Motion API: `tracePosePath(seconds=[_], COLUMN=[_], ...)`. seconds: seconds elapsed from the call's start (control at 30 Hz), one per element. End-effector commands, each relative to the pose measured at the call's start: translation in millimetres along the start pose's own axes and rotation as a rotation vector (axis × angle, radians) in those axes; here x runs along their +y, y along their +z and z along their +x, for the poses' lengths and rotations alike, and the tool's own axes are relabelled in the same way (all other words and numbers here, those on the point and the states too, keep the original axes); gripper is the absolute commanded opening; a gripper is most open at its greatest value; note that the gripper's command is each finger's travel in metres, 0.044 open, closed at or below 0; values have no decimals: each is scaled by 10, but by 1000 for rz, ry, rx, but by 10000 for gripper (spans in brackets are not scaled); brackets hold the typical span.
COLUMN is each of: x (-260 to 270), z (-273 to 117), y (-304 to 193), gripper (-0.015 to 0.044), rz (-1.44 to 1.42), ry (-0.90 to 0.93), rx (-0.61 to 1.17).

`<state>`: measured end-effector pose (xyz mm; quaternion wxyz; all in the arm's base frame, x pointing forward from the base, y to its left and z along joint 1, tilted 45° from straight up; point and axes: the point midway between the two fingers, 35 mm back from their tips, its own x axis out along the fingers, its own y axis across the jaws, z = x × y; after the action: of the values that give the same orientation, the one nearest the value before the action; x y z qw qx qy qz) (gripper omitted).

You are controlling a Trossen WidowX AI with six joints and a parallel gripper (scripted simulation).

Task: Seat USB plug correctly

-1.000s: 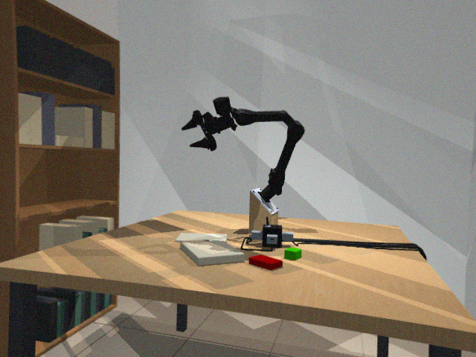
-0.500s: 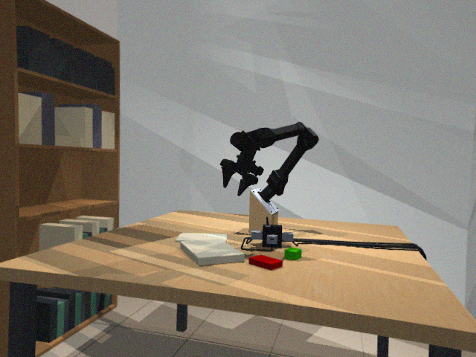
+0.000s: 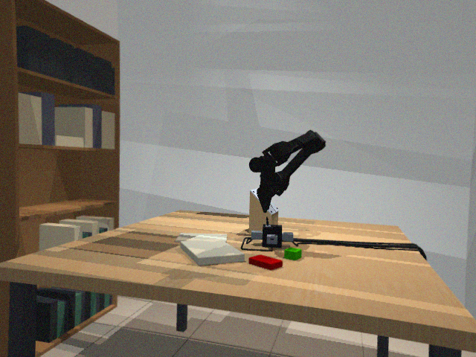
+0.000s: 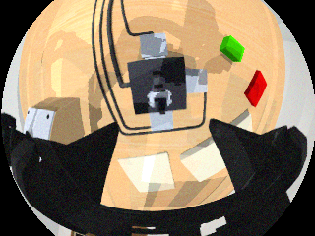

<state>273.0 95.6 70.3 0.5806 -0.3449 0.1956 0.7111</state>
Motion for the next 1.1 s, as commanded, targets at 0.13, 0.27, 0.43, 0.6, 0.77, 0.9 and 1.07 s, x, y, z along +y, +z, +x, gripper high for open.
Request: tracePosePath(seconds=[0.13, 0.27, 0.43, 0.6, 0.77, 0.9, 1.07], x=[7, 7, 6, 5, 5, 5, 5], z=[31, 68, 119, 169, 219, 259, 300], y=[27, 27, 28, 29, 29, 30, 30], gripper=[440, 440, 440, 440, 440, 440, 440], rz=[-10, -10, -10, -10, -10, -10, -10], ry=[1, 1, 1, 1, 1, 1, 1], rx=[-10, -10, -10, -11, -11, -11, -11])
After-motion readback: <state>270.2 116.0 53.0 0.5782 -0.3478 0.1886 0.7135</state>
